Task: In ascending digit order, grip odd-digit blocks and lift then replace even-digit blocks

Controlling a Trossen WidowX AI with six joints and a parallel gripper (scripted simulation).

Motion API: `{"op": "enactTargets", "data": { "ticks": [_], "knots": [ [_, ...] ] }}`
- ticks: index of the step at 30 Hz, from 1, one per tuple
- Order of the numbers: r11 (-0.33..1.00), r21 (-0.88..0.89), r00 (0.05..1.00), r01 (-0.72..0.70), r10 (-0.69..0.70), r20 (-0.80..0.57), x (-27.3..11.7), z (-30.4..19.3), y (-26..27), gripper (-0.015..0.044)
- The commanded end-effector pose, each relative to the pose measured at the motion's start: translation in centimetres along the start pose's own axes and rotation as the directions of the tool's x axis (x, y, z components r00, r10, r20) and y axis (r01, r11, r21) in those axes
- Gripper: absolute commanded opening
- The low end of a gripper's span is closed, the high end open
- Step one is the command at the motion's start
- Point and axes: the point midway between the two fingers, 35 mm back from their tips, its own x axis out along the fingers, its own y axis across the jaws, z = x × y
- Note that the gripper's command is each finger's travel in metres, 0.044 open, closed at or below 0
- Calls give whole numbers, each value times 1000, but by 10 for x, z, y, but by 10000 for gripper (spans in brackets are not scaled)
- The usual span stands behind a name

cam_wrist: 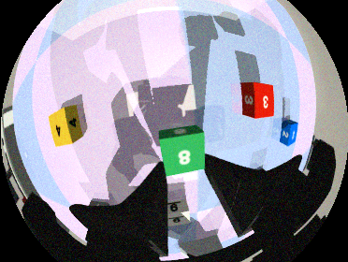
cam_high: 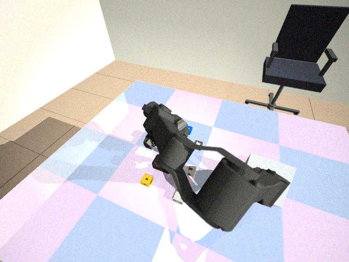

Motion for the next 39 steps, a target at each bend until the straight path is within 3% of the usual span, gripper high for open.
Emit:
{"op": "enactTargets", "data": {
  "ticks": [1, 17, 39],
  "knots": [
    [1000, 3, 1000, -4, 4, -1, 1, 0, 1, 120],
    [1000, 2, 1000, -4, 4, -1, -14, 0, 1, 120],
    [1000, 2, 1000, -5, 5, -1, -1, 0, 1, 120]
  ]
}}
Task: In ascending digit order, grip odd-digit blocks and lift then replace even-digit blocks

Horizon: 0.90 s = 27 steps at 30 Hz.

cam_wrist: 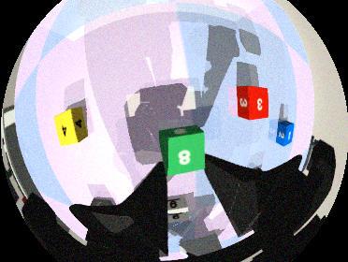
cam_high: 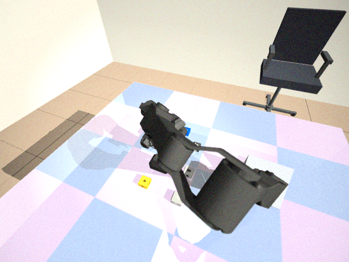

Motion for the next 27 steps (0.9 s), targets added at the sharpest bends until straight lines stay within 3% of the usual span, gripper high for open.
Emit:
{"op": "enactTargets", "data": {
  "ticks": [1, 12, 22, 27],
  "knots": [
    [1000, 5, 1000, -5, 5, -11, 8, -3, 1, 120],
    [1000, 5, 1000, -5, 5, -11, 9, -3, 1, 120],
    [1000, 5, 1000, -5, 5, -11, 9, -3, 1, 383],
    [1000, 6, 1000, -4, 4, -11, -2, -2, 1, 400]
  ]
}}
